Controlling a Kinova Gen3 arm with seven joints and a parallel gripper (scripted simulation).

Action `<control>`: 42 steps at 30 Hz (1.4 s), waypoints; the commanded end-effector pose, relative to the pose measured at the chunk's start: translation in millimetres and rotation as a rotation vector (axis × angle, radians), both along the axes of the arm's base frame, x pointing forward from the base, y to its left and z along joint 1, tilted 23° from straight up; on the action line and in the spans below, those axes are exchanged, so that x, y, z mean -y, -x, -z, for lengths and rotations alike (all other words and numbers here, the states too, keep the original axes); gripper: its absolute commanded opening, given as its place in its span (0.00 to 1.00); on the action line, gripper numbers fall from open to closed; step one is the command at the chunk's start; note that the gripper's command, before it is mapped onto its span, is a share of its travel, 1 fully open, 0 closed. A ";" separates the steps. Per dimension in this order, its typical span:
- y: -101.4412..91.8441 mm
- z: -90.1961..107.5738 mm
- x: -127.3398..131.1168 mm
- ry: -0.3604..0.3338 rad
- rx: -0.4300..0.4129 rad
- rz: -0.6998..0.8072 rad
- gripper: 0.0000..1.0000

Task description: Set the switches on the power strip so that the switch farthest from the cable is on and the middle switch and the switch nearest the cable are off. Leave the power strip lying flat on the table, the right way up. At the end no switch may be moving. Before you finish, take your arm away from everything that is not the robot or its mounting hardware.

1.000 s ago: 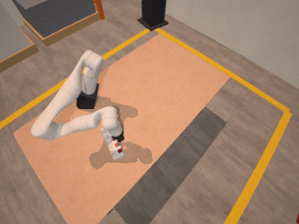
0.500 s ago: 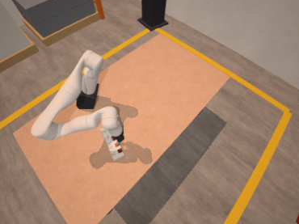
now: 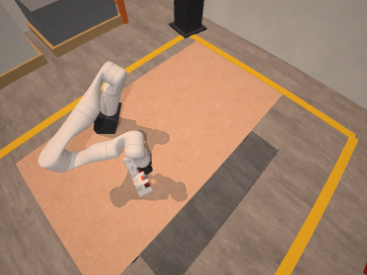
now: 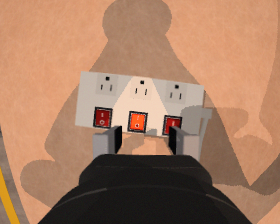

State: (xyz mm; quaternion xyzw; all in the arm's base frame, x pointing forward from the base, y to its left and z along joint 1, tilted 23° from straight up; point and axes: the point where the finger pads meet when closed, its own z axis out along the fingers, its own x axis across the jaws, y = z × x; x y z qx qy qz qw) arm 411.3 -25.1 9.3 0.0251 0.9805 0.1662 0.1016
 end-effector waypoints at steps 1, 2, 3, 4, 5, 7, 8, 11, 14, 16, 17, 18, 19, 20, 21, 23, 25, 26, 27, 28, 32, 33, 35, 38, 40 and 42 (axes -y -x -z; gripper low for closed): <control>-0.3 -0.5 0.4 0.001 0.001 0.001 1.00; -0.3 -0.5 0.4 0.001 0.001 0.001 1.00; -0.3 -0.5 0.4 0.001 0.001 0.001 1.00; -0.3 -0.5 0.4 0.001 0.001 0.001 1.00; -0.3 -0.5 0.4 0.001 0.001 0.001 1.00; -0.3 -0.5 0.4 0.001 0.001 0.001 1.00; -0.3 -0.5 0.4 0.001 0.001 0.001 1.00; -0.3 -0.5 0.4 0.001 0.001 0.001 1.00; 0.4 -4.0 1.7 0.002 0.005 -0.006 1.00; 3.9 -20.3 7.6 0.011 0.024 -0.040 1.00; 7.0 -32.2 11.9 0.019 0.038 -0.066 1.00; 10.7 -44.8 16.2 0.029 0.053 -0.095 1.00; 14.6 -56.2 20.1 0.039 0.067 -0.122 1.00; 14.6 -56.2 20.1 0.039 0.067 -0.122 1.00; 14.6 -56.2 20.1 0.039 0.067 -0.122 1.00; 20.3 -71.2 25.0 0.053 0.085 -0.160 1.00; 21.6 -74.3 26.0 0.057 0.089 -0.168 1.00; 21.6 -74.3 26.0 0.057 0.089 -0.168 1.00; 21.6 -74.3 26.0 0.057 0.089 -0.168 1.00; 21.6 -74.3 26.0 0.057 0.089 -0.168 1.00; 21.6 -74.3 26.0 0.057 0.089 -0.168 1.00; 21.6 -74.3 26.0 0.057 0.089 -0.168 1.00; 21.6 -74.3 26.0 0.057 0.089 -0.168 1.00; 21.6 -74.3 26.0 0.057 0.089 -0.168 1.00; 21.6 -74.3 26.0 0.057 0.089 -0.168 1.00; 21.6 -74.2 26.0 0.057 0.089 -0.167 1.00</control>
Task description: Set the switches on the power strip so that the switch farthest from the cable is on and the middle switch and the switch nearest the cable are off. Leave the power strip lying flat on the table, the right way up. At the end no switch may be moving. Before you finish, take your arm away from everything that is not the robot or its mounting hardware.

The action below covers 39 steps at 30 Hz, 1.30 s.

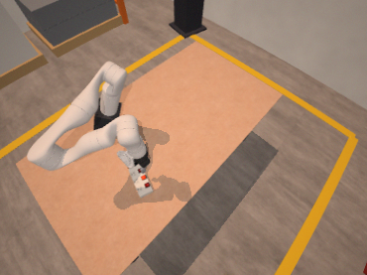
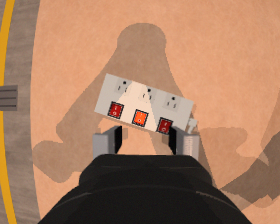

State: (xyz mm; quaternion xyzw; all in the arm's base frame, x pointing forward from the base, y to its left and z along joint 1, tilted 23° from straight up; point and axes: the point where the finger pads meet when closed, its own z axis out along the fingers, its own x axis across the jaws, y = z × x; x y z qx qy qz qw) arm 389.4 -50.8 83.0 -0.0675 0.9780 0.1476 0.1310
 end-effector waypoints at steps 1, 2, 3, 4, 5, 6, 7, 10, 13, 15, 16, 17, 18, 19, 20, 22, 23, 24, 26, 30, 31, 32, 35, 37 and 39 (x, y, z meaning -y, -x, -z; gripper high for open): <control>-0.3 -0.5 0.4 0.000 0.001 0.002 1.00; -0.3 -0.4 0.4 0.000 0.000 0.004 1.00; -0.4 -0.4 0.4 -0.001 -0.001 0.007 1.00; -0.6 -0.3 0.5 -0.002 -0.002 0.011 1.00; -0.7 -0.2 0.5 -0.004 -0.004 0.016 1.00; -1.0 0.0 0.5 -0.006 -0.006 0.022 1.00; -1.2 0.2 0.6 -0.008 -0.008 0.029 1.00; -2.3 0.9 0.8 -0.017 -0.018 0.059 1.00; -2.7 1.3 0.9 -0.021 -0.023 0.072 1.00; -3.8 2.1 1.2 -0.030 -0.033 0.103 1.00; -4.5 2.5 1.3 -0.035 -0.039 0.121 1.00; -5.1 3.0 1.4 -0.041 -0.046 0.141 1.00; -5.9 3.6 1.5 -0.047 -0.053 0.162 1.00; -6.7 4.2 1.7 -0.054 -0.060 0.184 1.00; -7.5 4.8 1.8 -0.061 -0.068 0.208 1.00; -9.3 6.2 2.1 -0.076 -0.086 0.261 1.00; -10.3 7.0 2.3 -0.084 -0.096 0.289 1.00; -11.4 7.9 2.4 -0.093 -0.106 0.319 1.00; -13.6 9.6 2.7 -0.111 -0.128 0.383 1.00; -16.0 11.6 2.9 -0.130 -0.151 0.451 1.00; -17.3 12.6 3.0 -0.140 -0.164 0.487 1.00; -18.6 13.7 3.1 -0.150 -0.176 0.524 1.00; -22.8 17.2 3.4 -0.181 -0.216 0.639 1.00; -25.7 19.6 3.5 -0.203 -0.243 0.718 1.00; -28.8 22.2 3.5 -0.224 -0.271 0.799 1.00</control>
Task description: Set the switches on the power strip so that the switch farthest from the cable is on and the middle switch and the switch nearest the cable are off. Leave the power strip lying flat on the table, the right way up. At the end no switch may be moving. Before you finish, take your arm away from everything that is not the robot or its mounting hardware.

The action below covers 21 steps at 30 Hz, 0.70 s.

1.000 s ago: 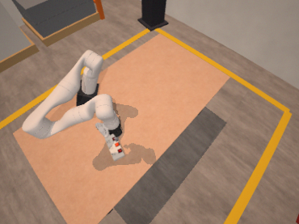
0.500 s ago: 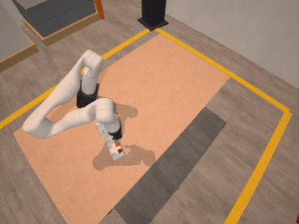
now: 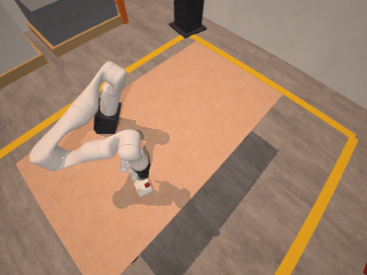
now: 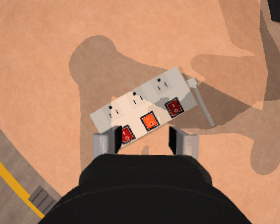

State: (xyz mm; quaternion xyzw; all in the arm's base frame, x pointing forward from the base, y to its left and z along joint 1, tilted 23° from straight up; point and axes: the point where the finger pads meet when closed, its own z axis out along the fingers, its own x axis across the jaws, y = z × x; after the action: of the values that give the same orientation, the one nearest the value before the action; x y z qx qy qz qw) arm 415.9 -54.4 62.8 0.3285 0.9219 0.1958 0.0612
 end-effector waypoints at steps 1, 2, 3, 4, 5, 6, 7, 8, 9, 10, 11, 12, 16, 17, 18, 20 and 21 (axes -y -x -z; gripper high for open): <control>-4.0 3.3 -0.1 -0.025 -0.033 0.085 1.00; -5.6 4.6 0.0 -0.036 -0.047 0.126 1.00; -7.2 5.9 0.0 -0.046 -0.061 0.166 1.00; -8.8 7.3 0.0 -0.057 -0.075 0.207 1.00; -10.5 8.6 0.0 -0.067 -0.090 0.247 1.00; -12.1 10.0 0.0 -0.078 -0.104 0.287 1.00; -12.1 10.0 0.0 -0.078 -0.104 0.287 1.00; -12.1 10.0 0.0 -0.078 -0.104 0.287 1.00; -13.8 11.3 0.0 -0.088 -0.117 0.327 1.00; -15.5 12.6 0.0 -0.098 -0.131 0.366 1.00; -17.1 14.0 0.0 -0.107 -0.144 0.404 1.00; -18.8 15.3 0.1 -0.117 -0.157 0.442 1.00; -25.2 20.4 0.2 -0.151 -0.206 0.583 1.00; -26.7 21.6 0.3 -0.159 -0.217 0.615 1.00; -28.2 22.7 0.4 -0.166 -0.228 0.646 1.00; -31.0 25.0 0.5 -0.180 -0.248 0.705 1.00; -32.4 26.0 0.6 -0.187 -0.257 0.732 1.00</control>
State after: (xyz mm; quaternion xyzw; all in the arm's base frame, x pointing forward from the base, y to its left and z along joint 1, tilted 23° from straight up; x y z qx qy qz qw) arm 446.3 -55.3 38.7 0.6493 0.7332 0.2016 -0.0143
